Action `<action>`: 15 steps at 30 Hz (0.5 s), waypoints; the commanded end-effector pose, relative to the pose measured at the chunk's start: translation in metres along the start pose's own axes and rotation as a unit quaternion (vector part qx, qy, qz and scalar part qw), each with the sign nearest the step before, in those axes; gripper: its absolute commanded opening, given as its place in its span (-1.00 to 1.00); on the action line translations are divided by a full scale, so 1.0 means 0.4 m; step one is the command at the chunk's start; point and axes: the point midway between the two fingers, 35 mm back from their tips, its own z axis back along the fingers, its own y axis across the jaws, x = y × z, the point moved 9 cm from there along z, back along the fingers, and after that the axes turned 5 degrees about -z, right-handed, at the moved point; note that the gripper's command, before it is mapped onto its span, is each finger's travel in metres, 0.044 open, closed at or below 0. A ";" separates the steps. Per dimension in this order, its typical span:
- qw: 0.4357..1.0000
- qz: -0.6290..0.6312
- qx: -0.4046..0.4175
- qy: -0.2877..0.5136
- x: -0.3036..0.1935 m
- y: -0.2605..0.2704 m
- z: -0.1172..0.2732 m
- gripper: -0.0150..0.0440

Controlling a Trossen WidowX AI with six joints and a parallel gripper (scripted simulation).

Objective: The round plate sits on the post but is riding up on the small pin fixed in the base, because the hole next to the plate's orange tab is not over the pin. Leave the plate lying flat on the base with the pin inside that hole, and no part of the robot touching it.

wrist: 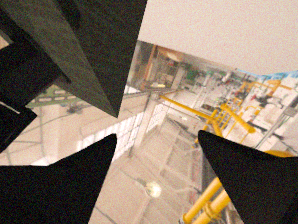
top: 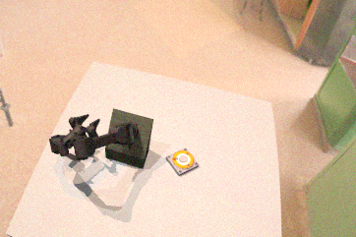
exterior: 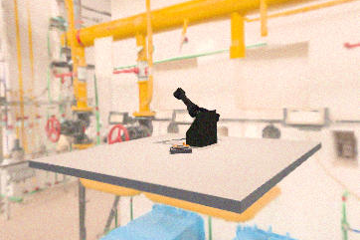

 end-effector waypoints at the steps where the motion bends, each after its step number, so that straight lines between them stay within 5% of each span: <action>1: 1.000 0.002 -0.005 -0.001 0.003 0.001 0.003 0.78; 5: 0.997 0.051 -0.038 -0.040 0.054 0.023 0.031 0.42; 15: 0.977 0.083 -0.193 0.023 0.214 0.178 0.123 -0.47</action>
